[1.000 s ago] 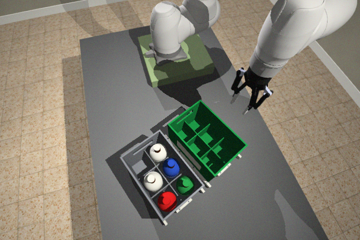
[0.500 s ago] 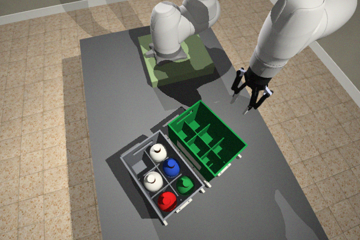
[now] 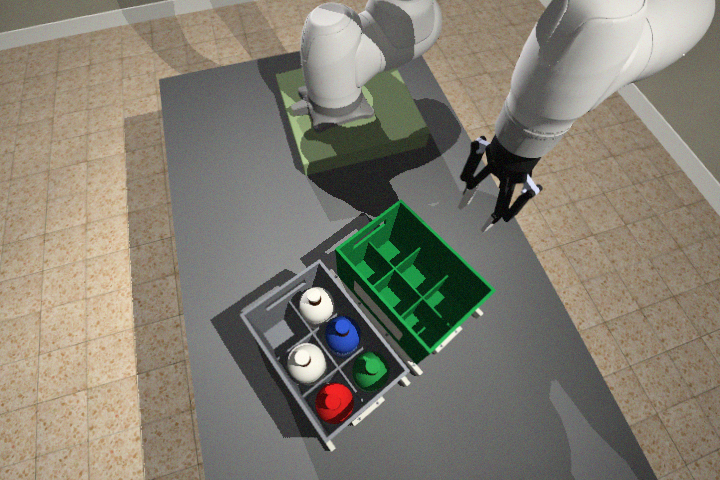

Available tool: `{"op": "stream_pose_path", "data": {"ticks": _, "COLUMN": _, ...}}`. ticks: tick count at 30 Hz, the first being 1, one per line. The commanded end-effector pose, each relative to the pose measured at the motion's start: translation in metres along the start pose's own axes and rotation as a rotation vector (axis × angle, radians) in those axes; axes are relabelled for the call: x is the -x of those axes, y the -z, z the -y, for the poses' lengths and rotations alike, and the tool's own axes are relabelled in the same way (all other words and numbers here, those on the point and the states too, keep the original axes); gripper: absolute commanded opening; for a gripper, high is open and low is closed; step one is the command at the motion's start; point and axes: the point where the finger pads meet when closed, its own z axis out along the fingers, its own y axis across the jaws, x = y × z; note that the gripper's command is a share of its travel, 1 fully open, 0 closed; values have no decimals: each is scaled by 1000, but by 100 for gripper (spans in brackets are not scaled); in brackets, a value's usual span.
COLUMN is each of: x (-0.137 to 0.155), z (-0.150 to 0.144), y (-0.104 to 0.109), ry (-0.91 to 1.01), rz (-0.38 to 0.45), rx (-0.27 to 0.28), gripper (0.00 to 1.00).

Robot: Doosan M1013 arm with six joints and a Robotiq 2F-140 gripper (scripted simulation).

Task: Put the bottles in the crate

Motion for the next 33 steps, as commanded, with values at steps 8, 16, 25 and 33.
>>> {"op": "stream_pose_path", "data": {"ticks": 8, "x": 39, "z": -2, "y": 10, "ry": -269, "rz": 1, "rx": 0, "gripper": 38}}
{"op": "stream_pose_path", "data": {"ticks": 16, "x": 77, "z": -3, "y": 21, "ry": -535, "rz": 1, "rx": 0, "gripper": 38}}
{"op": "stream_pose_path", "data": {"ticks": 25, "x": 111, "z": -5, "y": 29, "ry": -769, "rz": 1, "rx": 0, "gripper": 38}}
{"op": "stream_pose_path", "data": {"ticks": 33, "x": 150, "z": -6, "y": 40, "ry": -1035, "rz": 1, "rx": 0, "gripper": 38}}
